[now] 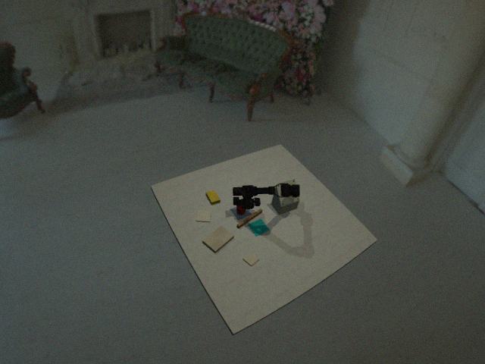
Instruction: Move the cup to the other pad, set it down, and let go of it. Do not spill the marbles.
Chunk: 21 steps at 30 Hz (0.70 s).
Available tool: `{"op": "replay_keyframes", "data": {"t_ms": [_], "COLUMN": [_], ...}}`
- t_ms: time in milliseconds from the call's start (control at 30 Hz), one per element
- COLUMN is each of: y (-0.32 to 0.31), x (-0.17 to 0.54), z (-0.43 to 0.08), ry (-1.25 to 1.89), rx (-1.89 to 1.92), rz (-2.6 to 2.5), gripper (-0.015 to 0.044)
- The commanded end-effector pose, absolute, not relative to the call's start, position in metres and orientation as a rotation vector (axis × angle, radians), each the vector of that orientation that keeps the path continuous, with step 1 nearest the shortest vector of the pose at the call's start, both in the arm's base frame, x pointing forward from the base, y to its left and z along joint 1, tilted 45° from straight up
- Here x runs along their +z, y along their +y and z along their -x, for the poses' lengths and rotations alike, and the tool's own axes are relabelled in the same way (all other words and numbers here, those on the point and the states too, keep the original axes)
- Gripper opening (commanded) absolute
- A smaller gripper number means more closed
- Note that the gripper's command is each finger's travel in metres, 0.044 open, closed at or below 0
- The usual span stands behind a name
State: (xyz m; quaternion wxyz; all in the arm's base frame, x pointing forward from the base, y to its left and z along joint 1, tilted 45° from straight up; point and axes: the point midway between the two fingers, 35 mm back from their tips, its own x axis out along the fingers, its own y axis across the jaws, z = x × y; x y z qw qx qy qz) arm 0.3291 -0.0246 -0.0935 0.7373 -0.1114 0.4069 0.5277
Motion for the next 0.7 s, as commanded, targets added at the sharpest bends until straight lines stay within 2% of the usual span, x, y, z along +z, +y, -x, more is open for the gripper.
{"op": "replay_keyframes", "data": {"t_ms": [0, 133, 367, 667], "y": [-0.022, -0.024, -0.024, -0.039], "x": [-0.095, -0.094, -0.094, -0.08], "z": [-0.327, -0.329, -0.329, -0.327], "ry": [0.896, 0.894, 0.894, 0.897], "rx": [1.161, 1.159, 1.159, 1.159], "rz": [0.231, 0.244, 0.244, 0.241], "gripper": [0.0148, 0.0043, 0.0, 0.0]}}
